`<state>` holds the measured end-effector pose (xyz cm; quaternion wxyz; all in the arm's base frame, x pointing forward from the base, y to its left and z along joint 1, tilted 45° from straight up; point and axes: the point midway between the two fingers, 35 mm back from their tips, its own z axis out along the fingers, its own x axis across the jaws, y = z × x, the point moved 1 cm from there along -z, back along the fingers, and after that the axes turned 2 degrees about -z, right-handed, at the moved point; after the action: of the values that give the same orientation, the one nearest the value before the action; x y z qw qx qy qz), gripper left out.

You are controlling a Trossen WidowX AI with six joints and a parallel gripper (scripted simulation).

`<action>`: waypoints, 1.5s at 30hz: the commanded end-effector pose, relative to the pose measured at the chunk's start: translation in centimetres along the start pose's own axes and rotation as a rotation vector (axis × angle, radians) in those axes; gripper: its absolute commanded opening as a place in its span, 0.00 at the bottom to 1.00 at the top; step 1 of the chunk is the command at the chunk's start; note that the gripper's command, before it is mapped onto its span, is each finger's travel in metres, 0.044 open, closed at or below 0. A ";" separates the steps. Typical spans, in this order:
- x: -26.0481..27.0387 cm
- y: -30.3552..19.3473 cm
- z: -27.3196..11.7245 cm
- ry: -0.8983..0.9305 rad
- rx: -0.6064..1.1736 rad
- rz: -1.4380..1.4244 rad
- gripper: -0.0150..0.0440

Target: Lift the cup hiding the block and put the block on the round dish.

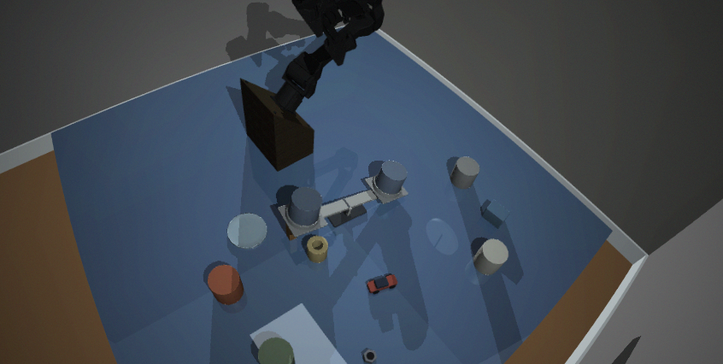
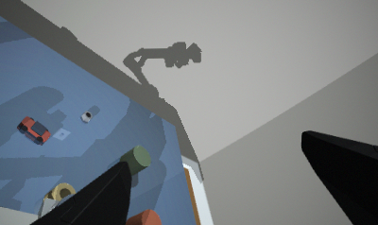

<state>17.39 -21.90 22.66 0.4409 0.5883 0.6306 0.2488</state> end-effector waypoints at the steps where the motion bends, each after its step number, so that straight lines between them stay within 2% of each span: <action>1: 1.8 -1.4 1.3 0.087 0.018 0.106 1.00; 15: 8.9 -5.1 3.9 0.373 0.130 0.464 1.00; 29: 15.9 -7.8 4.1 0.616 0.305 0.799 1.00; 36: 16.0 -7.6 4.3 0.629 0.309 0.783 1.00; 45: 17.0 -5.5 5.9 0.765 0.316 0.513 1.00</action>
<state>20.27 -8.20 10.81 0.0145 0.6744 0.5815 0.4548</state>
